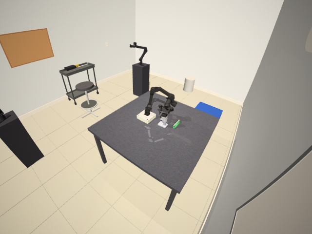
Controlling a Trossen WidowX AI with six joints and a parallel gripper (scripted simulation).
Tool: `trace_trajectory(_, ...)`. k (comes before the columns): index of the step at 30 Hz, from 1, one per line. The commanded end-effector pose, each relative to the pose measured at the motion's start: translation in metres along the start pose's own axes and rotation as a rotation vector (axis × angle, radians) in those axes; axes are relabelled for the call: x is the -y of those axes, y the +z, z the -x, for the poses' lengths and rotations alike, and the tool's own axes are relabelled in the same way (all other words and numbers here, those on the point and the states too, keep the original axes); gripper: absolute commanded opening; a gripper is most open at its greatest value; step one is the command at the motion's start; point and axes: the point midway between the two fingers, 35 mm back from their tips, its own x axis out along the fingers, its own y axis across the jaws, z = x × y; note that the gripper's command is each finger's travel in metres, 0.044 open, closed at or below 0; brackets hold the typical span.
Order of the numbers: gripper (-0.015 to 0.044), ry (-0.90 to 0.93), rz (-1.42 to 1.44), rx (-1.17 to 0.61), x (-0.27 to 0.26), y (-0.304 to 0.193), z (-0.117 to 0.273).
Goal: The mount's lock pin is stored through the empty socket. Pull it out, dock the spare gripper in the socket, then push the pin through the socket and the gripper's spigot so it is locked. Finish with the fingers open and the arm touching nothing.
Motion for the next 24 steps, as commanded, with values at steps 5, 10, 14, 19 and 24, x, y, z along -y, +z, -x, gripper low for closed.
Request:
trace_trajectory(5, 0.0440, -0.036, 0.005, 0.027, -0.001, -0.016, 0.007)
trace_trajectory(10, 0.0440, -0.055, 0.005, 0.041, 0.001, -0.024, 0.011)
trace_trajectory(14, 0.0440, -0.071, 0.005, 0.053, 0.002, -0.031, 0.014)
trace_trajectory(19, 0.0440, -0.090, 0.005, 0.067, 0.003, -0.039, 0.018)
trace_trajectory(24, 0.0440, -0.110, 0.005, 0.080, 0.005, -0.047, 0.022)
